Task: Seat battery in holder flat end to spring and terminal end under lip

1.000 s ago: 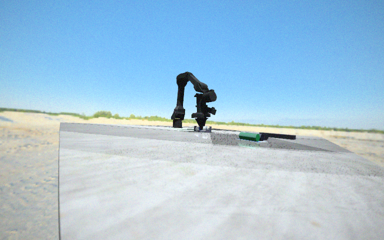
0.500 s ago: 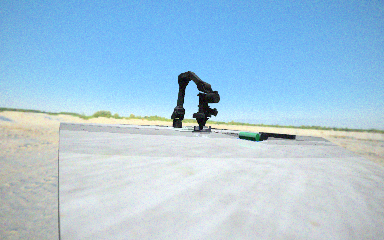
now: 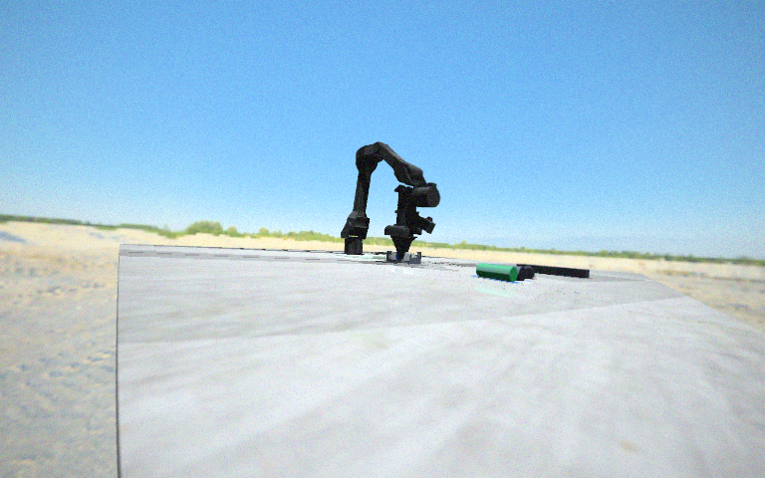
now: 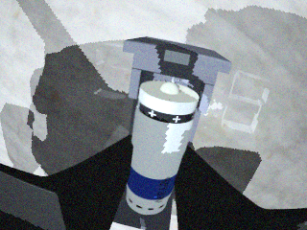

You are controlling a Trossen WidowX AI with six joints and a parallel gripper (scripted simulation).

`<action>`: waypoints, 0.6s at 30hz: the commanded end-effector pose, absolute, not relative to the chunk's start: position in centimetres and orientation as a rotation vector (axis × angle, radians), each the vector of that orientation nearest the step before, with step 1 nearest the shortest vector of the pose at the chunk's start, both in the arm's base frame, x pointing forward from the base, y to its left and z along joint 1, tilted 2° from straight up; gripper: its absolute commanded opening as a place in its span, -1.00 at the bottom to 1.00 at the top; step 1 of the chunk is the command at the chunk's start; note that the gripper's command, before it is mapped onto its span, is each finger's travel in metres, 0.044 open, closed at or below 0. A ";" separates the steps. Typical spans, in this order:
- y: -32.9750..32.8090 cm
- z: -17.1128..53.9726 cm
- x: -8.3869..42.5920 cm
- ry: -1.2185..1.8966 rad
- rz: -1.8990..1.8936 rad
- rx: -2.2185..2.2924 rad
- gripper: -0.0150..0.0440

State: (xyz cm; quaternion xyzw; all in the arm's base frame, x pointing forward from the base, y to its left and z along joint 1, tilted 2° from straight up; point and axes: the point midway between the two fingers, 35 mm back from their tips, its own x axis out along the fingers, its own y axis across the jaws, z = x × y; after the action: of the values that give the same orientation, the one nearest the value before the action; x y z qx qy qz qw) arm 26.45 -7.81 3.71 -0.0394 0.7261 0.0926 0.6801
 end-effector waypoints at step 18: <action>-7.6 3.6 27.8 1.642 0.203 -0.087 -0.20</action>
State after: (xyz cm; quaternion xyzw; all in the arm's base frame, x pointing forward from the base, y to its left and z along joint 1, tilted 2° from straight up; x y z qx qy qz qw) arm 27.68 -7.59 3.73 -0.0401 0.7288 0.0916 0.6773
